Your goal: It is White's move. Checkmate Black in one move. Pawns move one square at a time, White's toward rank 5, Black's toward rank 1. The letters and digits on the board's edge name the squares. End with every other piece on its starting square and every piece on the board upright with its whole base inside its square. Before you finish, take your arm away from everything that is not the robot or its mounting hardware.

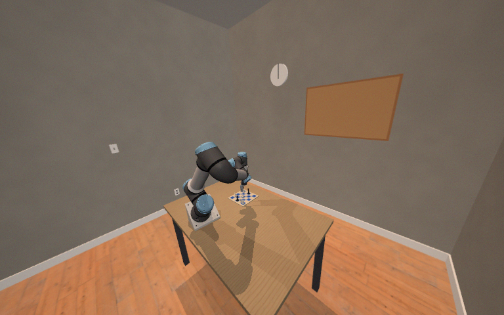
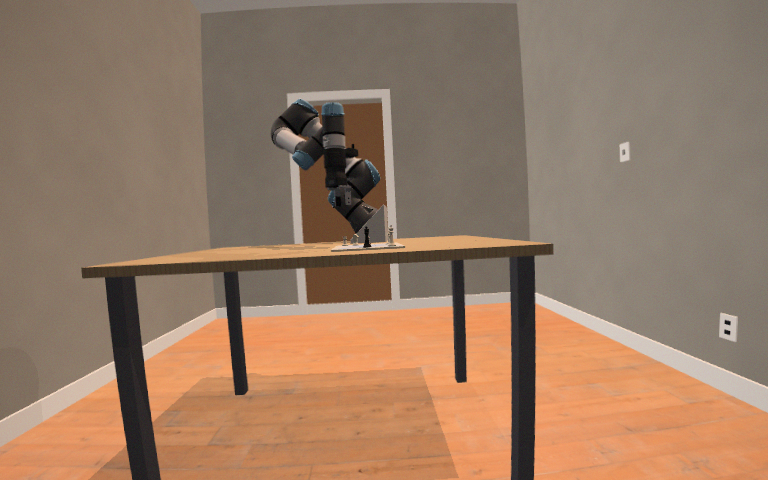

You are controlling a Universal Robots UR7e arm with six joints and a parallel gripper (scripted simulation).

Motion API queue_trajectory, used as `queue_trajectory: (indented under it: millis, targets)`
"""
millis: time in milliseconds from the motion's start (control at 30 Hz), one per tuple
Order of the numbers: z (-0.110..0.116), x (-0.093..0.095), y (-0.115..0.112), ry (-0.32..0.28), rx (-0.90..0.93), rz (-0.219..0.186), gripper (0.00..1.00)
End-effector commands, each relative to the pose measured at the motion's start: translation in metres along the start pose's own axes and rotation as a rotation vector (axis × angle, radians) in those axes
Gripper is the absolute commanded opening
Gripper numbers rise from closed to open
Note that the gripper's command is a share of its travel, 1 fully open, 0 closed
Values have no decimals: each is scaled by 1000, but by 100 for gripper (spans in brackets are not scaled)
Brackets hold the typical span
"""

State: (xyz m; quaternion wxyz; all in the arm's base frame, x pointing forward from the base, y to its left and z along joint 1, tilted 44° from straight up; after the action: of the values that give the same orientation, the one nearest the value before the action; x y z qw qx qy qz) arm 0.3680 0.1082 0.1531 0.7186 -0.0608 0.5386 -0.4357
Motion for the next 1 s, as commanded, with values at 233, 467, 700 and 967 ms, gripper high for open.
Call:
queue_trajectory:
  millis: [233, 467, 700, 967]
  targets:
    - [0, 0, 0, -1, 19, 1, 100]
    - [-1, 4, 2, -1, 126, 1, 100]
    - [-3, 11, 4, 0, 343, 1, 100]
    - [-4, 19, 6, 0, 598, 1, 100]
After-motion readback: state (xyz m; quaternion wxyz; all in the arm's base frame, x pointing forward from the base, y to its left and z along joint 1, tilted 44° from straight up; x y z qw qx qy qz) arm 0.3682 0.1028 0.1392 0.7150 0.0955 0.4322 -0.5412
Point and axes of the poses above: the point where the finger pads meet when closed, its own x axis out along the fingers, its own y axis across the jaws, z = x × y, the point moved 9 cm from there along -x, back along the fingers, and after that the axes turned 4 degrees about -x, right-handed, at the moved point
